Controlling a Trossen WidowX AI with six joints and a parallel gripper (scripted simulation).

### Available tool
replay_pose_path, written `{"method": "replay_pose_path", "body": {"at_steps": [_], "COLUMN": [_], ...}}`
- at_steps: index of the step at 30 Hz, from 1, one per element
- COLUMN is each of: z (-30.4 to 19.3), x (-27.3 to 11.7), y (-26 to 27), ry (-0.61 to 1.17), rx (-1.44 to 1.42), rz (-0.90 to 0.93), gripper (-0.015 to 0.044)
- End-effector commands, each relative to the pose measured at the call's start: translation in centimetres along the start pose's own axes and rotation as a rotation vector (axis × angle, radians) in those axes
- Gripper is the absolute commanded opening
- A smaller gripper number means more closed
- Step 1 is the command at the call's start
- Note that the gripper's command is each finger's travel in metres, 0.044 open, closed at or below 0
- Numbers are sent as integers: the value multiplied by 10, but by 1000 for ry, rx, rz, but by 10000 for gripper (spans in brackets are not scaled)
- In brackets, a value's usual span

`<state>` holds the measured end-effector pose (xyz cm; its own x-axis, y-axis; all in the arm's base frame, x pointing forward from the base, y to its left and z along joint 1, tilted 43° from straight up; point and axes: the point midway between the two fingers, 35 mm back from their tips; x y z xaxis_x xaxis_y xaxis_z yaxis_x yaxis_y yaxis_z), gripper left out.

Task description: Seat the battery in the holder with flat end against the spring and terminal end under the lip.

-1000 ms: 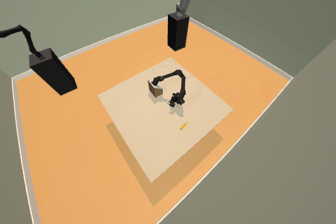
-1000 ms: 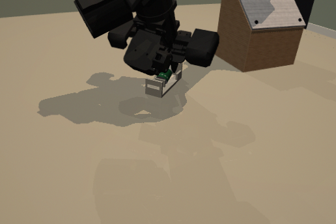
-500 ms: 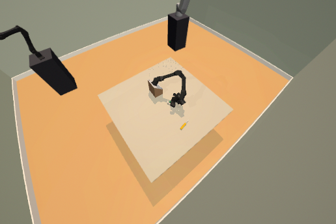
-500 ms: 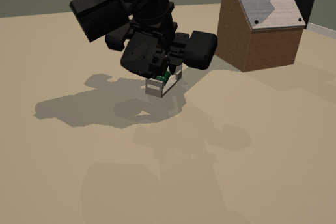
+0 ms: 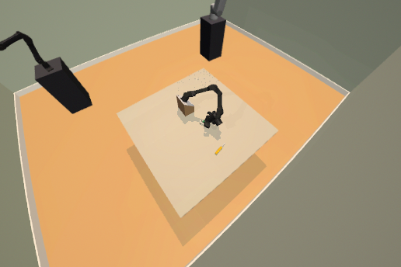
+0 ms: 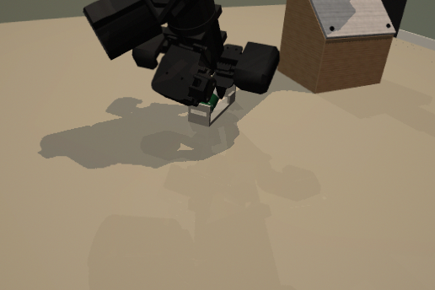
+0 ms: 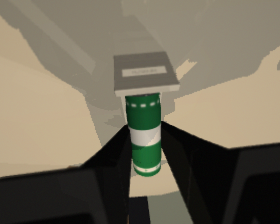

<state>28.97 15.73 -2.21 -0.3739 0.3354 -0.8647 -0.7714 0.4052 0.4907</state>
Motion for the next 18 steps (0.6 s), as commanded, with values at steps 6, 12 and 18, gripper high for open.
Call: {"method": "replay_pose_path", "body": {"at_steps": [6, 12, 18], "z": [7, 6, 6], "x": [-2, -1, 1], "y": [-2, -3, -4], "ry": [-6, -13, -45], "rx": [-3, -1, 2], "rz": [-3, -5, -15], "gripper": [80, 80, 80]}}
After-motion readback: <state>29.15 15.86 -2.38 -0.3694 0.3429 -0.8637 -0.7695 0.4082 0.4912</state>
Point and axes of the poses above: the point midway between the two fingers, 35 mm back from their tips, its own x axis out along the fingers, its own y axis across the jaws, z = x × y, and after that the axes turned 10 degrees about -x, right-handed
